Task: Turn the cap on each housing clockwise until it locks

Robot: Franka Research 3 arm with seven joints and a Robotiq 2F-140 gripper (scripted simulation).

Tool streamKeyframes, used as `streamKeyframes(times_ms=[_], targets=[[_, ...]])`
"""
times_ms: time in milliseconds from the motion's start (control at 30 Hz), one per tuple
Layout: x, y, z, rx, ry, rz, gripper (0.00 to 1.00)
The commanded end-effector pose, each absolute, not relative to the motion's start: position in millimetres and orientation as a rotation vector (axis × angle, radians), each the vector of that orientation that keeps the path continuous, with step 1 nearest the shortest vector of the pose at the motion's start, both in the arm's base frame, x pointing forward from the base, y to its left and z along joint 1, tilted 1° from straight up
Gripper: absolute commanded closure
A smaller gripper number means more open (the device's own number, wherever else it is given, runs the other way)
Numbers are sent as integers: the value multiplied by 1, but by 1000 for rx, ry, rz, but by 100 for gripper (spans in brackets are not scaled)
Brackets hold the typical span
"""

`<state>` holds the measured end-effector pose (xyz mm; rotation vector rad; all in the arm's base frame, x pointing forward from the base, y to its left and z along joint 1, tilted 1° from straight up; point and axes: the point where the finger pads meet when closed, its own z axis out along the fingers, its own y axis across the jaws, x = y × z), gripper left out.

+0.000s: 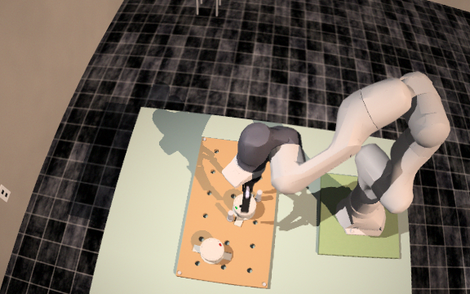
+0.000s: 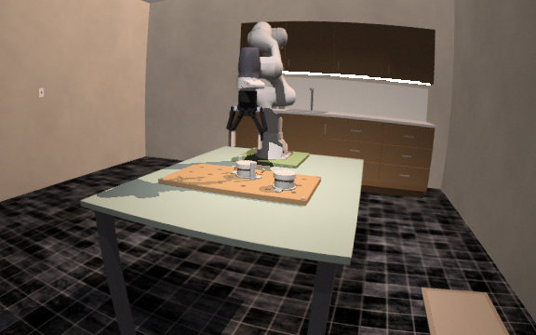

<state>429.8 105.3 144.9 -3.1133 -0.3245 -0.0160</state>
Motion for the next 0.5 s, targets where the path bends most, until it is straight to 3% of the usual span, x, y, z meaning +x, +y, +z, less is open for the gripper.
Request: streamKeyframes(times_ms=[0,200,467], targets=[[430,104,146,-3117,-321,-14,22],[427,106,146,-3022,-832,-17,22],[427,107,146,-3011,-874,-17,22]])
